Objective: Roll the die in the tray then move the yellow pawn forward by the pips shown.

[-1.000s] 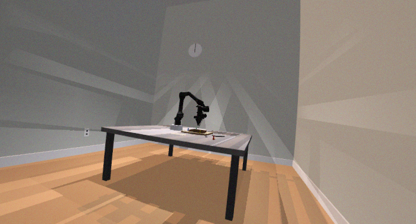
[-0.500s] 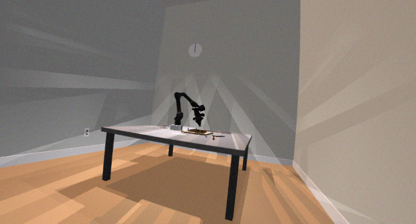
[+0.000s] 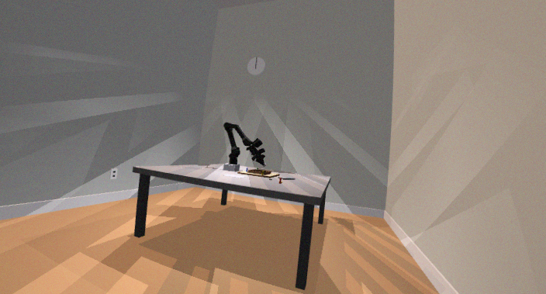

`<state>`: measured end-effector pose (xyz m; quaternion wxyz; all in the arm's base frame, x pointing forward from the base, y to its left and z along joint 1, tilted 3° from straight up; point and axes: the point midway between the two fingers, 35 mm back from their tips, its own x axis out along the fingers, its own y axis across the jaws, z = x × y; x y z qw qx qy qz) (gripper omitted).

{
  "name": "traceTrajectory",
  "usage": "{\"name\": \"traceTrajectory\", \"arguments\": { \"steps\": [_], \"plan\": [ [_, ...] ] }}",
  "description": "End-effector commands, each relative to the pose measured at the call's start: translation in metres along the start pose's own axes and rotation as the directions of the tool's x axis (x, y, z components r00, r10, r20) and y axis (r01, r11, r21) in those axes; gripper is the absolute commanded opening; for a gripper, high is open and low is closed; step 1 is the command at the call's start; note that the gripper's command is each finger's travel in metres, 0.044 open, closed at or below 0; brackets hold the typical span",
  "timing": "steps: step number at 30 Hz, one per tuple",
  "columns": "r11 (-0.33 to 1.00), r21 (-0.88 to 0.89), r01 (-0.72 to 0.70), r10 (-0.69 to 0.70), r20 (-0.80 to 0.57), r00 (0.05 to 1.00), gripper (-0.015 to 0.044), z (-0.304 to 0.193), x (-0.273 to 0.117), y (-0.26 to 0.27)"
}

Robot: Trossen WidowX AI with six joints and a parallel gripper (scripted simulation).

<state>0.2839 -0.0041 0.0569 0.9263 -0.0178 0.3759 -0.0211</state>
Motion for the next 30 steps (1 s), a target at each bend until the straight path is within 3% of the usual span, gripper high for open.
{"name": "traceTrajectory", "arguments": {
  "steps": [1, 11, 30],
  "plan": [
    [1.0, -0.003, 0.007, -0.007, 0.077, 0.997, 0.0, 0.0, 0.0, 0.0],
    [1.0, -0.003, 0.007, -0.007, 0.074, 0.997, 0.0, -0.004, -0.044, 0.0],
    [1.0, -0.007, 0.003, -0.002, 0.07, 0.998, 0.0, -0.006, -0.043, 0.0]
  ]
}}
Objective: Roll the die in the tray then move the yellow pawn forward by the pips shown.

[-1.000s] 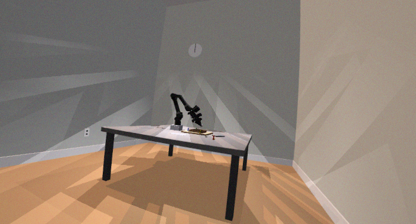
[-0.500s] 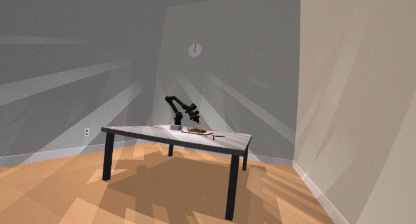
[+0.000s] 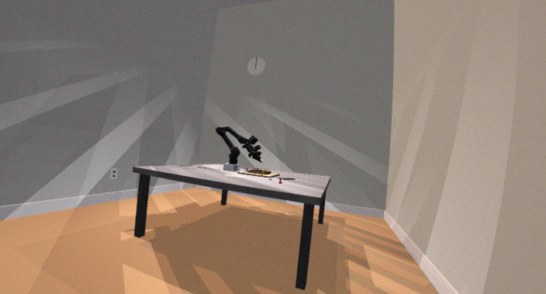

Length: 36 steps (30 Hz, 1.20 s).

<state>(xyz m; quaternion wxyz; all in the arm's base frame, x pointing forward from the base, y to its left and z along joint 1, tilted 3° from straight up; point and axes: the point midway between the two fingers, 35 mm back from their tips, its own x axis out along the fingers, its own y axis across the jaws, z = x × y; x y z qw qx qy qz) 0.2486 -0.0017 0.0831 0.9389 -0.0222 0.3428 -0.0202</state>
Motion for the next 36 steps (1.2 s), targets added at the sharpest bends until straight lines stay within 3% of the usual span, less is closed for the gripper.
{"name": "traceTrajectory", "arguments": {
  "steps": [1, 5, 14, 22, 25, 30, 36],
  "plan": [
    [1.0, 0.0, 0.0, 0.0, -0.001, 1.0, 0.0, 0.0, 0.0, 0.0],
    [1.0, 0.0, 0.0, 0.0, -0.001, 1.0, 0.0, 0.0, 0.0, 0.0],
    [1.0, 0.0, 0.0, 0.0, -0.001, 1.0, 0.0236, 0.002, -0.001, 0.0],
    [1.0, 0.004, 0.004, -0.004, 0.003, 1.0, 0.044, 0.03, -0.026, 0.0],
    [1.0, 0.003, 0.004, -0.004, -0.031, 1.0, 0.044, 0.03, -0.025, 0.0],
    [1.0, -0.003, 0.003, -0.004, -0.275, 0.962, 0.044, 0.028, -0.013, 0.0],
    [1.0, -0.001, 0.003, -0.003, -0.54, 0.842, 0.044, 0.023, 0.002, 0.0]
  ]
}}
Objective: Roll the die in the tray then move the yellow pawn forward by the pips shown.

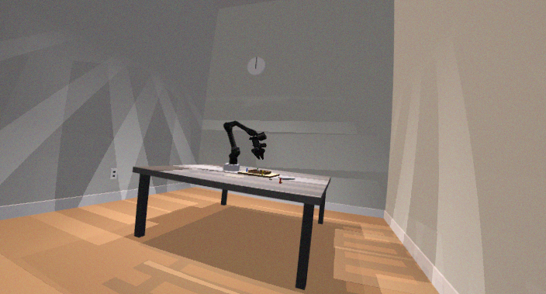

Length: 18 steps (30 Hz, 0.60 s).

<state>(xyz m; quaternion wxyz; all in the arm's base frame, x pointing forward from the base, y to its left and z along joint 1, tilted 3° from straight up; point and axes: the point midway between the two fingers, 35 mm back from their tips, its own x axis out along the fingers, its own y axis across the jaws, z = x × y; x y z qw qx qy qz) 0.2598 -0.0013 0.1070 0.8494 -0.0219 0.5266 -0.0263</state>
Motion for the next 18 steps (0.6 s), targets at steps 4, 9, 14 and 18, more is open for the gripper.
{"name": "traceTrajectory", "arguments": {
  "steps": [4, 9, 14, 18],
  "plan": [
    [1.0, 0.01, -0.005, 0.009, -0.338, 0.941, 0.044, 0.002, 0.019, 0.0],
    [1.0, 0.013, -0.005, 0.01, -0.396, 0.918, 0.044, 0.002, 0.023, 0.0],
    [0.996, -0.082, -0.031, 0.0, -0.352, 0.936, 0.0361, 0.011, 0.028, -0.014],
    [0.943, -0.31, -0.122, -0.005, -0.382, 0.924, 0.0256, 0.035, 0.05, -0.058]
  ]
}}
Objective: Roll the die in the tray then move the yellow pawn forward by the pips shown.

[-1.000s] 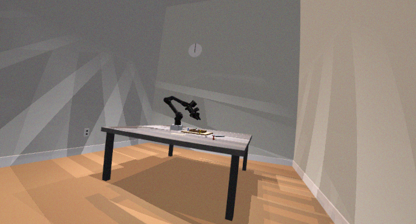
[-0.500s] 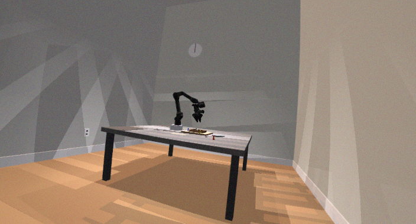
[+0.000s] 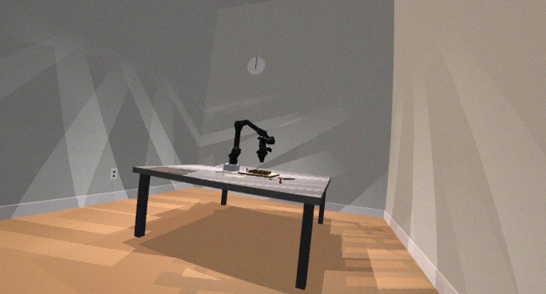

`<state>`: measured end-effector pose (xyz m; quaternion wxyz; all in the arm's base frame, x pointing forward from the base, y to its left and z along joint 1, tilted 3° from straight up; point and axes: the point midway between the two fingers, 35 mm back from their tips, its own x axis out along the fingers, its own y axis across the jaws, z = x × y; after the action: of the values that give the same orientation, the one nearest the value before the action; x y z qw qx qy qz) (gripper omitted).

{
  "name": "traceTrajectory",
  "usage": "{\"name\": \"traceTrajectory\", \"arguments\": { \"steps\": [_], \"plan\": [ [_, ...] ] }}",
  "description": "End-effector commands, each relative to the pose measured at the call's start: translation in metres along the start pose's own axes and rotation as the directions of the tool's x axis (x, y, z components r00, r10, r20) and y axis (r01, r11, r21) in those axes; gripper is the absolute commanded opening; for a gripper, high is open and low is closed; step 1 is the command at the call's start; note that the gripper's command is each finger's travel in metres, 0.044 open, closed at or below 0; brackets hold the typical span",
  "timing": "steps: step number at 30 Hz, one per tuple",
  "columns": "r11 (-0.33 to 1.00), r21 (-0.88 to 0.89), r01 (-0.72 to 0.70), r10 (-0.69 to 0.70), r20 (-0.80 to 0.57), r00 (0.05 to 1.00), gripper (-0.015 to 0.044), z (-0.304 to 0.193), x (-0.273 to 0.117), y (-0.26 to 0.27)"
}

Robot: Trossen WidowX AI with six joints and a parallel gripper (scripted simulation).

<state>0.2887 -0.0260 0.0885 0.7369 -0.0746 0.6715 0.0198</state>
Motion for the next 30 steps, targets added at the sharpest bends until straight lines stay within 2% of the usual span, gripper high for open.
{"name": "traceTrajectory", "arguments": {
  "steps": [1, 2, 7, 19, 30],
  "plan": [
    [0.969, -0.247, -0.013, 0.005, -0.037, 0.999, 0.023, 0.022, 0.015, -0.051],
    [0.951, -0.307, -0.019, 0.006, -0.044, 0.999, 0.0204, 0.026, 0.02, -0.065],
    [0.894, -0.446, -0.038, 0.012, -0.062, 0.998, 0.02, 0.032, 0.032, -0.098],
    [0.893, -0.449, -0.039, 0.012, -0.063, 0.998, 0.02, 0.034, 0.032, -0.097],
    [0.893, -0.449, -0.039, 0.012, -0.063, 0.998, 0.02, 0.033, 0.05, -0.096]
  ]
}}
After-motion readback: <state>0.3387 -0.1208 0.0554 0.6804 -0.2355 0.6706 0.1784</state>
